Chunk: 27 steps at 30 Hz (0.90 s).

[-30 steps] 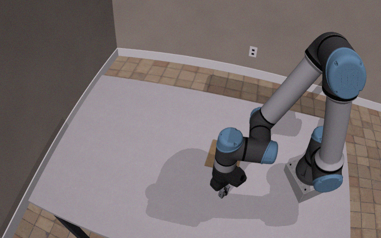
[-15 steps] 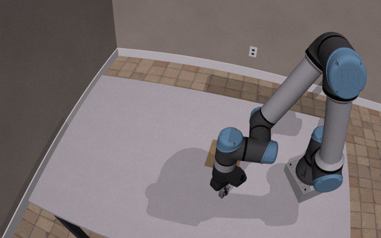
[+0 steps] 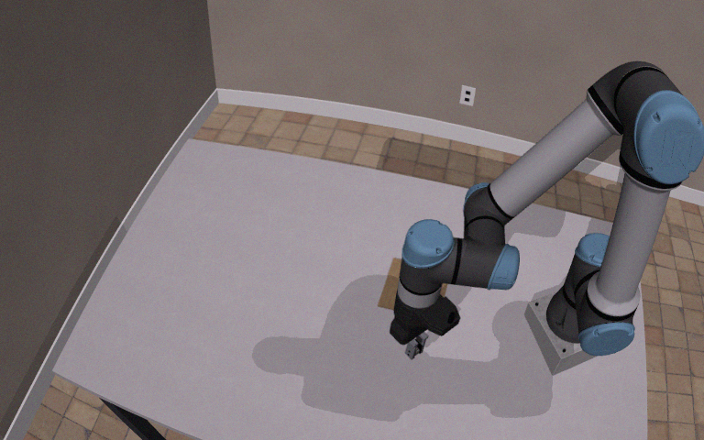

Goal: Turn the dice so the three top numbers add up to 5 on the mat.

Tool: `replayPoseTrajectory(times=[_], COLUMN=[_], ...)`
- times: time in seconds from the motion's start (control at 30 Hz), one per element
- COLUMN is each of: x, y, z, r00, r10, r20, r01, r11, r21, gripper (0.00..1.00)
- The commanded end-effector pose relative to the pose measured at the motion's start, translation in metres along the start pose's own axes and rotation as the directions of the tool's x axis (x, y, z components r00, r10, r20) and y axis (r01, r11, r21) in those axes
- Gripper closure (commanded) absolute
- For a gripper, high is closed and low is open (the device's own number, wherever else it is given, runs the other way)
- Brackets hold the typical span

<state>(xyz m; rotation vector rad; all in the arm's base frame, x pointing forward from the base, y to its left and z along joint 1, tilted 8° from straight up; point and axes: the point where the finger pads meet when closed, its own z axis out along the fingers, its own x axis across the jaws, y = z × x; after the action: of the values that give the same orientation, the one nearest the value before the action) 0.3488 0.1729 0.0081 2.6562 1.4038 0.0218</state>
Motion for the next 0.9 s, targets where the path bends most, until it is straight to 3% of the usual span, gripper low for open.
replayPoseTrajectory(times=[0.0,0.07,0.37,0.87], x=[0.0,0.0,0.0,0.0], y=[0.0,0.0,0.0,0.001], z=[-0.024,-0.024,-0.059,-0.062], r00=[1.0,1.0,1.0,1.0], r10=[0.0,0.0,0.0,0.0], r20=[0.0,0.0,0.0,0.0], r01=[0.0,0.0,0.0,0.0], r11=[1.0,1.0,1.0,1.0], r21=[-0.001,-0.001,-0.001,0.0], gripper=[0.66,0.66,0.66,0.66])
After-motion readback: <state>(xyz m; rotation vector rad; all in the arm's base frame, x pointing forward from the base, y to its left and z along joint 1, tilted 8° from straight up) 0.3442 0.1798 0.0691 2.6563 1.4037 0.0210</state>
